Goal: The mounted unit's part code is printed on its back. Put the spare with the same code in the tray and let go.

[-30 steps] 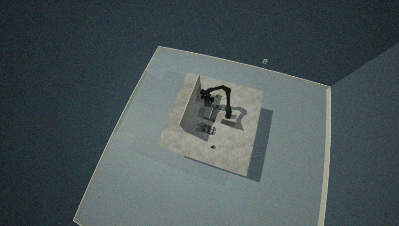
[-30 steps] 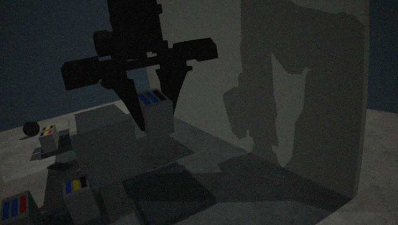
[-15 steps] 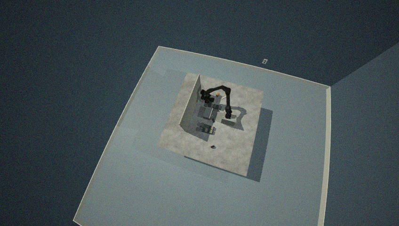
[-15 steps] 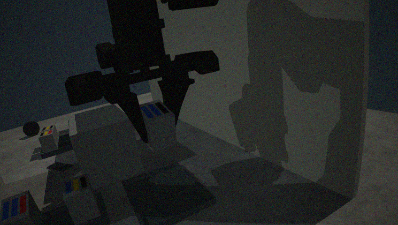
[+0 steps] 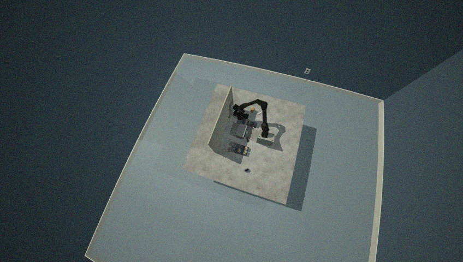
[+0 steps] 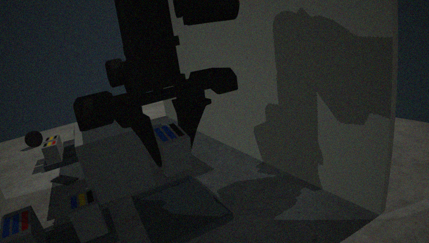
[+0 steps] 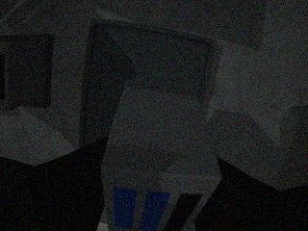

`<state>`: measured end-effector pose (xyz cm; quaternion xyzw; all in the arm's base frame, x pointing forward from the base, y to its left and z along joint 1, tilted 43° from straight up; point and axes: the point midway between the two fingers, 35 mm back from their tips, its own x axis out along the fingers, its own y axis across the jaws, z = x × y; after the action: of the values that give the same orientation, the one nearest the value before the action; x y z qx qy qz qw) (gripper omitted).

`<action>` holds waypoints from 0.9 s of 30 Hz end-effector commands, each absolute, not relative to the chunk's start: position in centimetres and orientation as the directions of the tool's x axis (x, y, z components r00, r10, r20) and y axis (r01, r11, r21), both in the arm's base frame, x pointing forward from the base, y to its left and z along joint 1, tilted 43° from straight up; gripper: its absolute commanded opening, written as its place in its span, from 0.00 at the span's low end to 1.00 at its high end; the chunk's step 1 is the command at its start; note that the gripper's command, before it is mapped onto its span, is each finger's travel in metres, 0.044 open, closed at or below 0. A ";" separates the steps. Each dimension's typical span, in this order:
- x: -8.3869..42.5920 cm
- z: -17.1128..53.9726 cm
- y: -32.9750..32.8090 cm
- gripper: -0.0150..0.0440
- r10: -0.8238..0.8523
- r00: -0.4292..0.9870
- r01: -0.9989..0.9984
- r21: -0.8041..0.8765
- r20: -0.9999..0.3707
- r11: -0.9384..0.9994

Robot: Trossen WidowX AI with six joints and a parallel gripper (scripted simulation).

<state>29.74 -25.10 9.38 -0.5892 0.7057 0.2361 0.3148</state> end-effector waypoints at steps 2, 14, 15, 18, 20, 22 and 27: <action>29.5 8.6 -25.3 0.25 -0.677 -0.111 -0.981 -0.027 -0.728 0.190; 29.1 7.7 -26.2 0.25 -0.678 -0.111 -0.982 -0.027 -0.726 0.189; 29.1 7.6 -26.3 0.25 -0.678 -0.111 -0.982 -0.027 -0.726 0.189; 29.0 7.4 -26.5 0.25 -0.679 -0.111 -0.982 -0.027 -0.726 0.189; 29.0 7.3 -26.6 0.25 -0.679 -0.111 -0.982 -0.027 -0.725 0.189; 28.9 7.1 -26.8 0.25 -0.680 -0.111 -0.982 -0.027 -0.725 0.189; 28.7 6.8 -27.1 0.25 -0.681 -0.112 -0.982 -0.026 -0.724 0.189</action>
<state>29.01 -27.07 7.39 -0.5900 0.7066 0.2347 0.3124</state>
